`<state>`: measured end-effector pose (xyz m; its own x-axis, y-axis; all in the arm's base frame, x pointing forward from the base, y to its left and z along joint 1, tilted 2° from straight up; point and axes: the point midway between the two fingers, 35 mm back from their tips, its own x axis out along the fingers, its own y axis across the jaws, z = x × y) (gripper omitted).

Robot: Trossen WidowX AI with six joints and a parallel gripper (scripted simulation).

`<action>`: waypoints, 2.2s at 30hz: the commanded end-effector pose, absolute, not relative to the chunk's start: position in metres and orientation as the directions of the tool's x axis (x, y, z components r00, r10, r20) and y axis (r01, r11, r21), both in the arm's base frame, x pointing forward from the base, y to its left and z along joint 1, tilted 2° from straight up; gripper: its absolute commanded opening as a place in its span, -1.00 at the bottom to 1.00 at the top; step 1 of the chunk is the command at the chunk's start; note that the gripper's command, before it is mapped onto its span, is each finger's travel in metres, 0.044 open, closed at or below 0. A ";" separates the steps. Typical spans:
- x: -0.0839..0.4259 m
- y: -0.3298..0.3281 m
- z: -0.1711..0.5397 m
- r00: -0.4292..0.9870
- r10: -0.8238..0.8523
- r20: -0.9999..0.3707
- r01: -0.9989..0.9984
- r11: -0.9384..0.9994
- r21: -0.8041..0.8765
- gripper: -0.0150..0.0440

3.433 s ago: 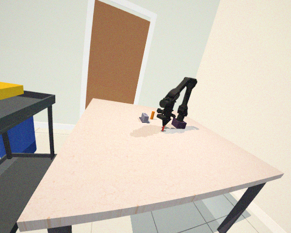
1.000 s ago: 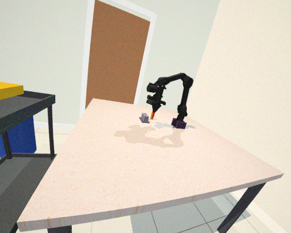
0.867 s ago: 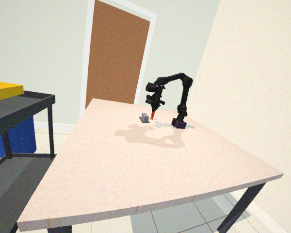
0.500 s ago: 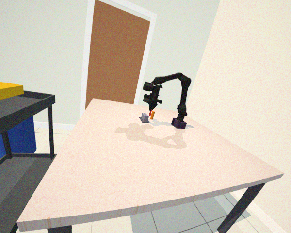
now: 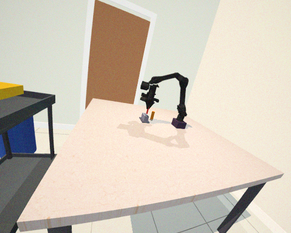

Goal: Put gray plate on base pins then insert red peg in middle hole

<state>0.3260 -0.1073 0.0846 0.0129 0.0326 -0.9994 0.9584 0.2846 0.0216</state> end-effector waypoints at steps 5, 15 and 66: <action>0.325 -0.131 0.082 0.007 0.024 -1.000 0.959 0.282 0.013 -0.49; 0.325 -0.132 0.082 0.007 0.024 -1.000 0.959 0.282 0.013 -0.49; 0.323 -0.131 0.067 0.011 0.028 -1.000 0.960 0.279 0.019 -0.49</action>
<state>0.3232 -0.1305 0.0660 0.0098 0.0284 -0.9995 0.9600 0.2794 0.0174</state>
